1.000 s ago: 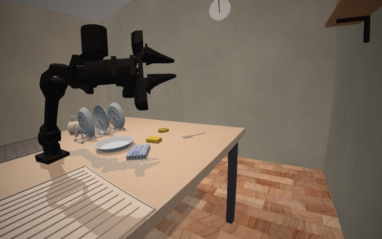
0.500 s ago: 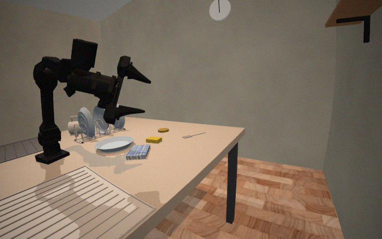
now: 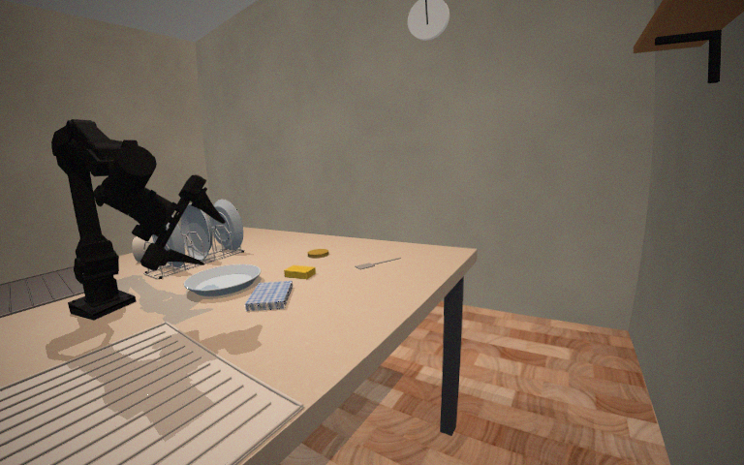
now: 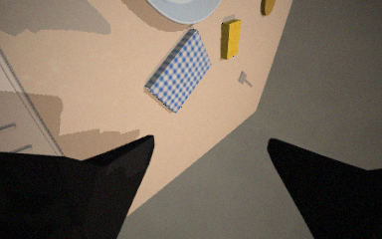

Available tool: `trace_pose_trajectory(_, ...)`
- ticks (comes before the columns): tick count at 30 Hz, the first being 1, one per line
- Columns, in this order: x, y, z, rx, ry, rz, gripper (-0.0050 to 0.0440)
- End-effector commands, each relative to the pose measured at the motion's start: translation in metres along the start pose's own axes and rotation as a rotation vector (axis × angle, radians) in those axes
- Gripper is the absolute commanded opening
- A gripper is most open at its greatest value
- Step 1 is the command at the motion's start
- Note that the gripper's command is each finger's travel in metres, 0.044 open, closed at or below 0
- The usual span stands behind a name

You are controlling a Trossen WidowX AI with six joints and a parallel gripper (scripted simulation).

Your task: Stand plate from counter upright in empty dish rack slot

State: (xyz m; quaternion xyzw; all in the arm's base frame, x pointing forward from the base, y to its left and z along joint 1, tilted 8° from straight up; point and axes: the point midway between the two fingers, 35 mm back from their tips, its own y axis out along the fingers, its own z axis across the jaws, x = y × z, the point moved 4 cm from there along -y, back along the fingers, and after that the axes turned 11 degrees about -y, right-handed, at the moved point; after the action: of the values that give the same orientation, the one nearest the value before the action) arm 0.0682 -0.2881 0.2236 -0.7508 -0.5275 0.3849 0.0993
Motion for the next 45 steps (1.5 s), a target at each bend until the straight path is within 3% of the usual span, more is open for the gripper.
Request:
trace_pose_trajectory(1,0.066,-0.011,0.003,0.003,-0.024,-0.103,0.0440)
trace_pose_trajectory(5,0.123,-0.013,0.008,-0.009,-0.038,-0.205,0.0440)
trace_pose_trajectory(8,0.150,-0.015,0.010,-0.019,-0.033,-0.257,0.0440)
trace_pose_trajectory(13,0.151,-0.015,0.010,-0.019,-0.033,-0.259,0.0440)
trace_pose_trajectory(26,0.154,-0.002,0.023,-0.008,-0.030,-0.288,0.0123)
trace_pose_trajectory(28,0.154,-0.002,0.023,-0.008,-0.030,-0.288,0.0123)
trace_pose_trajectory(30,0.154,0.000,0.025,-0.006,-0.029,-0.293,0.0086)
trace_pose_trajectory(45,0.160,0.015,0.039,0.007,-0.026,-0.327,0.0086)
